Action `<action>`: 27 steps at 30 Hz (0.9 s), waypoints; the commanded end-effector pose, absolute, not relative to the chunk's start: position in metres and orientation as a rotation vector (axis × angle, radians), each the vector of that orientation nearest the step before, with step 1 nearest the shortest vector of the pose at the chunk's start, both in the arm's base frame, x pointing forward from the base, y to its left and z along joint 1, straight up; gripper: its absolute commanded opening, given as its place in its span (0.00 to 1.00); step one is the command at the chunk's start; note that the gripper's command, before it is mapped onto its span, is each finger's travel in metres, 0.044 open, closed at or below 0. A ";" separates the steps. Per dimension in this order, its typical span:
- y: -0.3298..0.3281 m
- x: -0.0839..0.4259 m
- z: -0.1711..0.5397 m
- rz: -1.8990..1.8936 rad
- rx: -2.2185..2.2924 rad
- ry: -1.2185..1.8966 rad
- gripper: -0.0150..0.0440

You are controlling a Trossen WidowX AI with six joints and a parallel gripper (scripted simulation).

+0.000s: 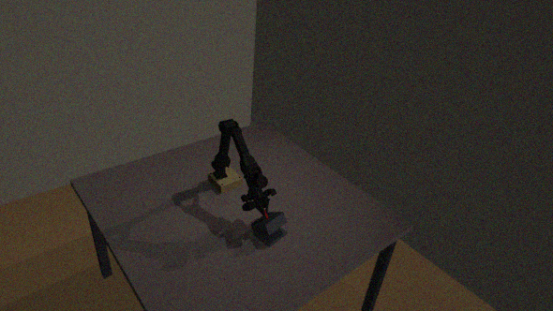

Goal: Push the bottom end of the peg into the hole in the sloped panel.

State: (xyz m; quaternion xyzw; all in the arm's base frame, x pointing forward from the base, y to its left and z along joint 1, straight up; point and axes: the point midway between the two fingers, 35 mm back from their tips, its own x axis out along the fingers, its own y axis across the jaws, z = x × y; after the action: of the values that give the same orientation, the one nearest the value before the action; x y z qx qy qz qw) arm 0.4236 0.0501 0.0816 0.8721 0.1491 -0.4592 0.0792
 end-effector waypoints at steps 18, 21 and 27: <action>0.050 0.424 0.082 -1.374 2.610 0.446 0.74; 0.050 0.423 0.082 -1.374 2.610 0.446 0.88; 0.048 0.420 0.090 -1.375 2.610 0.445 1.00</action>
State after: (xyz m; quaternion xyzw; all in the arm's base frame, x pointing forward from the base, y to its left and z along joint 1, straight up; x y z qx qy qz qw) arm 0.4207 0.0491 0.0838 0.8706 0.1483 -0.4625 0.0785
